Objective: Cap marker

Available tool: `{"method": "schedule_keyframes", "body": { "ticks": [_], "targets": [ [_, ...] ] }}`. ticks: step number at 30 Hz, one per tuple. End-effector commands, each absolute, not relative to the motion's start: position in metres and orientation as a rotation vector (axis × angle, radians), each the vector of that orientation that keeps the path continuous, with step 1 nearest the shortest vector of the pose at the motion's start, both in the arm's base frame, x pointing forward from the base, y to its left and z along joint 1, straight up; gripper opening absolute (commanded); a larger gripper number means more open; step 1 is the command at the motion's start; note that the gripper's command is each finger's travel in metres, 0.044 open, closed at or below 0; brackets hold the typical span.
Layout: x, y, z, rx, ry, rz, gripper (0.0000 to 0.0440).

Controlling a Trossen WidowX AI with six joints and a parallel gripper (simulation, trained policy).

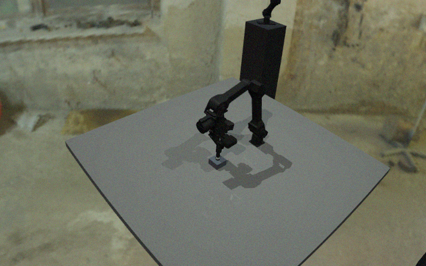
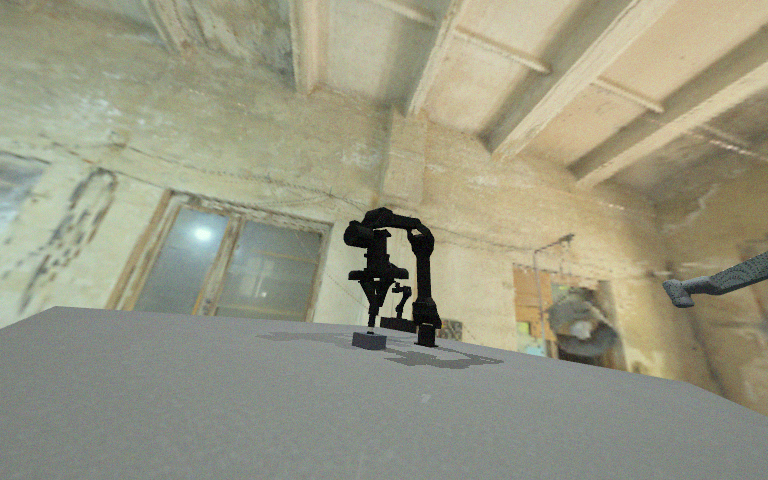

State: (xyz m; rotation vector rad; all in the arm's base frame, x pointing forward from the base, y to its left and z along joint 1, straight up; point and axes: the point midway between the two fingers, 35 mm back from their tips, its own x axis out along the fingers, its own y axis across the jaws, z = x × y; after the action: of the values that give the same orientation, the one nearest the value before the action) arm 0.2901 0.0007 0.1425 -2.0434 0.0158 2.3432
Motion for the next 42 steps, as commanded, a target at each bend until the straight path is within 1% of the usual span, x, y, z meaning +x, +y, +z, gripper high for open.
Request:
{"method": "schedule_keyframes", "body": {
  "ticks": [1,9,11,14,32,34,36,42],
  "targets": [
    [0.287,0.002,0.13,-2.015,-0.016,2.364,0.0],
    [0.285,0.003,0.109,-2.001,-0.03,2.372,0.0001],
    [0.283,0.002,0.104,-1.992,-0.025,2.384,0.0053],
    [0.277,0.004,0.1,-1.963,-0.034,2.4,0.0064],
    [0.268,0.006,0.102,-1.929,-0.044,2.413,0.0166],
    [0.264,0.007,0.104,-1.916,-0.05,2.415,0.0191],
    [0.26,0.007,0.105,-1.908,-0.055,2.412,0.0228],
    [0.255,0.009,0.106,-1.915,-0.065,2.391,0.0383]
  ]
}}
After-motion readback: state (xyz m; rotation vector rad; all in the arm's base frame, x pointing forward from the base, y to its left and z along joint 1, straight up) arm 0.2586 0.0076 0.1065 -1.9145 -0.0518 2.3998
